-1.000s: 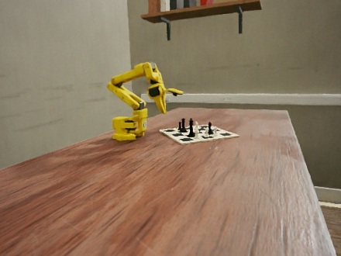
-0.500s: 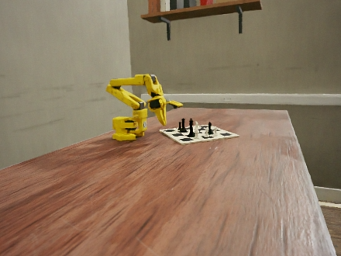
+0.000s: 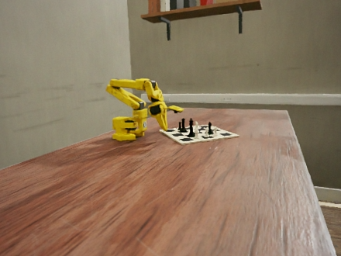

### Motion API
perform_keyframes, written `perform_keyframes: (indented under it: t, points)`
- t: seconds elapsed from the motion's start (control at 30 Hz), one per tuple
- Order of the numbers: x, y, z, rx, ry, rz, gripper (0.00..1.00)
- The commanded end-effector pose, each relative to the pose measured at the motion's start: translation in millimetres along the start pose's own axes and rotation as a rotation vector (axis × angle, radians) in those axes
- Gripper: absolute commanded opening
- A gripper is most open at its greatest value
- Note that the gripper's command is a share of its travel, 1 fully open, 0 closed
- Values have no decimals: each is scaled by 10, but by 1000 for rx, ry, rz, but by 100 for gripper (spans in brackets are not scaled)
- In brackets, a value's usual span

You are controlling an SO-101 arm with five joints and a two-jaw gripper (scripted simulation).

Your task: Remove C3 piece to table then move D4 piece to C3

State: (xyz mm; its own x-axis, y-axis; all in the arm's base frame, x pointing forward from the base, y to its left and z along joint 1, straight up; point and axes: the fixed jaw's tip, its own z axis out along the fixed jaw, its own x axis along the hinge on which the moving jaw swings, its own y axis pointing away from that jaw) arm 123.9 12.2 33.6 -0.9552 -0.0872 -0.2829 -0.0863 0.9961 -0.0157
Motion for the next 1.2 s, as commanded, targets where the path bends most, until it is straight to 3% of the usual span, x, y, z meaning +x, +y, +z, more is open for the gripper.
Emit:
perform_keyframes:
  t: [0.0, 1.17]
  points:
    - [28, -6, 24, 0, 11, -3, 0]
    - [49, -4, 45, 0, 11, -5, 0]
